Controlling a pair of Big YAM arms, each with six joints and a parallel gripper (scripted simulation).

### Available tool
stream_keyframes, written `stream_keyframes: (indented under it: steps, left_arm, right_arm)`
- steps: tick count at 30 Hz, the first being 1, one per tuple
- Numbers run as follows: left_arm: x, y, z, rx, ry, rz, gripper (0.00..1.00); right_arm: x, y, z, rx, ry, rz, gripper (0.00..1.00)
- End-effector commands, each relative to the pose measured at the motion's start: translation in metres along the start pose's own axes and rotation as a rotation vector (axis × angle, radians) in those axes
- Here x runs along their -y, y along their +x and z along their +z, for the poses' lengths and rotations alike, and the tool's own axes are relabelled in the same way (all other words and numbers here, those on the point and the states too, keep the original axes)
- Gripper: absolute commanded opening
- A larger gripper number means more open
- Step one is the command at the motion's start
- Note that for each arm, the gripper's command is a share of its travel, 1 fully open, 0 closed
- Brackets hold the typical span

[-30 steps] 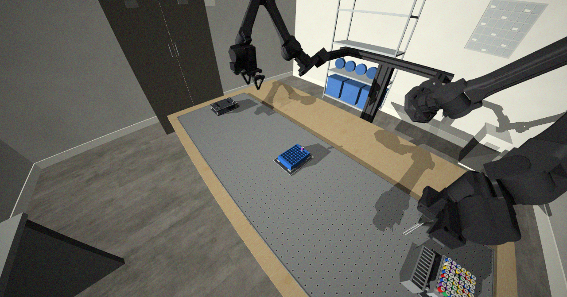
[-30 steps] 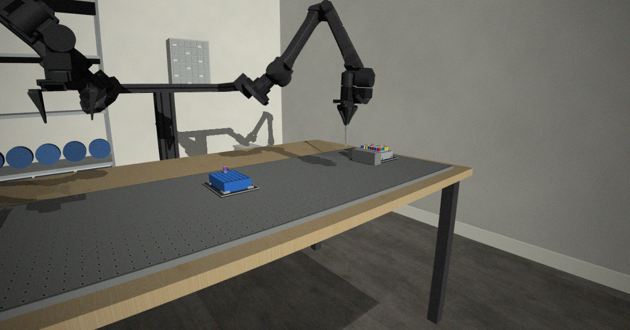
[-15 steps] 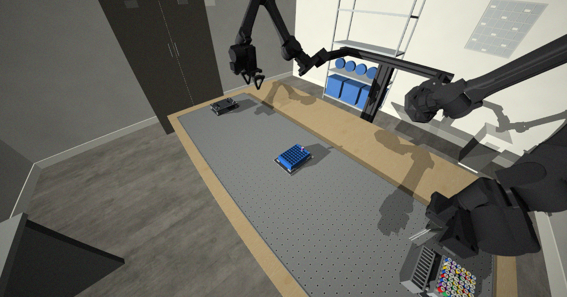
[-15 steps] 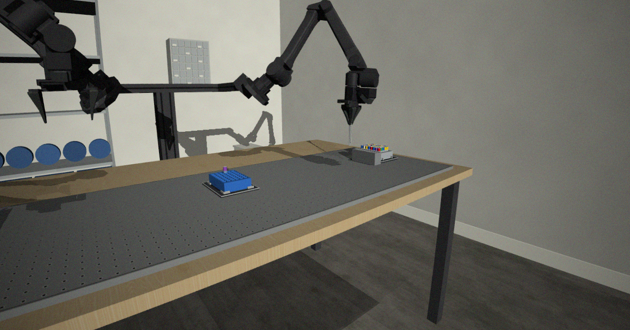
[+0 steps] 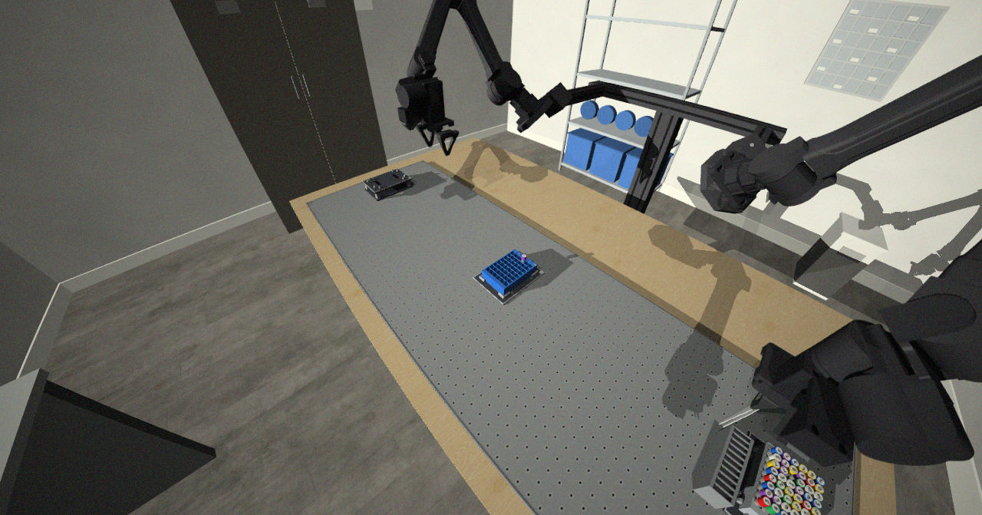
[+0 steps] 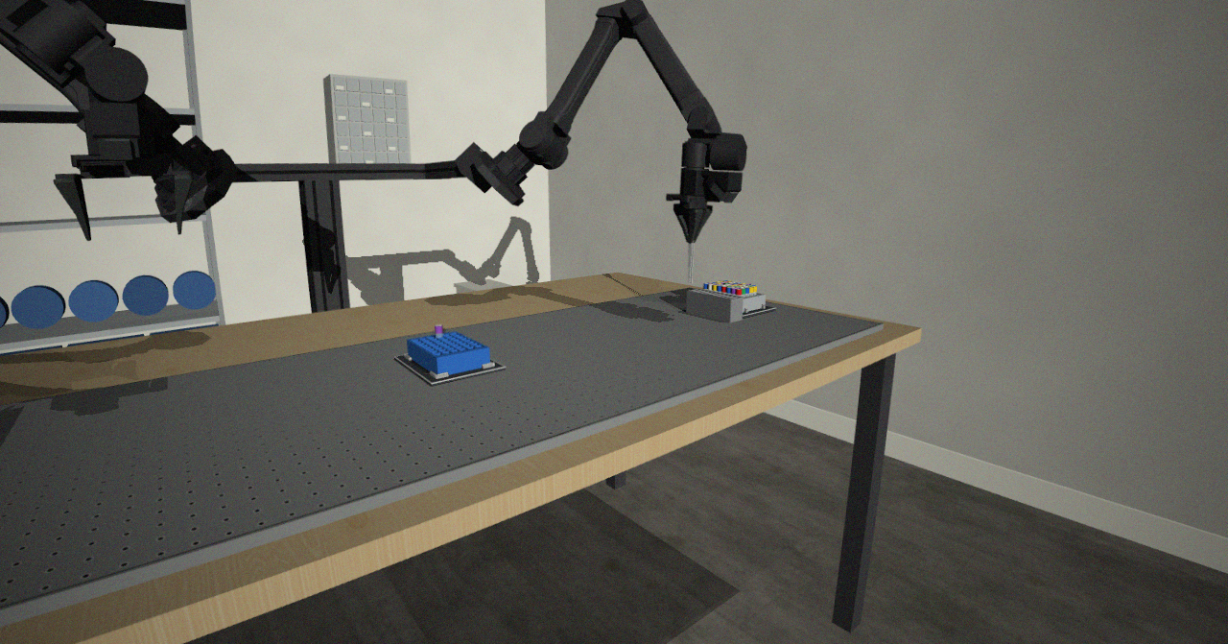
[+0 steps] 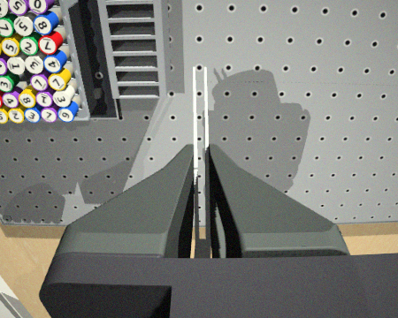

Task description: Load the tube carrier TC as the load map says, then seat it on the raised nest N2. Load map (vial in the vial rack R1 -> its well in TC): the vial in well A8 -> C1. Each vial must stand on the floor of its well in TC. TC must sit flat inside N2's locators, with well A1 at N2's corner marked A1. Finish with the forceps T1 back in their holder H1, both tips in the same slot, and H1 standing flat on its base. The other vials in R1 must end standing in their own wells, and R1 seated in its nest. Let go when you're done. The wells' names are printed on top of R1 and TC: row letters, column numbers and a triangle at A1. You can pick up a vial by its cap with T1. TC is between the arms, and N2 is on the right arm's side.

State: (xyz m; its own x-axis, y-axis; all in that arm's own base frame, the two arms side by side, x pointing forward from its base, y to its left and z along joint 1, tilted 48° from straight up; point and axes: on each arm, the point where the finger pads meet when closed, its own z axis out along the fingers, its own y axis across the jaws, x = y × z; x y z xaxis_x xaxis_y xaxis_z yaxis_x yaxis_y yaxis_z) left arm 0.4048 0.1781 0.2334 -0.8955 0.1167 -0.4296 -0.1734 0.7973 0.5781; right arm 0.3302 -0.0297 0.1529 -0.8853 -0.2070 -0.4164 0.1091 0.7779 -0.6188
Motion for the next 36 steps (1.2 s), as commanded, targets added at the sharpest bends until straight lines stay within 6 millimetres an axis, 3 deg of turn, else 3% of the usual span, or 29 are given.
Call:
stream_keyframes:
  steps: [1,25,27,28,36]
  left_arm:
    - [-0.024,-0.013,-0.014,0.029,-0.019,-0.014,0.07]
    - [-0.062,-0.018,-0.014,0.026,-0.02,-0.01,0.07]
    - [-0.062,-0.018,-0.014,0.026,-0.02,-0.01,0.07]
    - [-0.051,-0.015,-0.009,0.021,-0.011,-0.005,0.07]
    - [-0.051,-0.024,-0.015,0.035,-0.007,0.005,0.07]
  right_arm:
    - [0.003,-0.008,-0.004,0.012,-0.001,0.017,1.0]
    - [0.003,-0.008,-0.004,0.012,-0.001,0.017,1.0]
    - [0.003,-0.008,-0.004,0.012,-0.001,0.017,1.0]
    - [0.003,-0.008,-0.004,0.012,-0.001,0.017,1.0]
    - [0.003,-0.008,-0.004,0.012,-0.001,0.017,1.0]
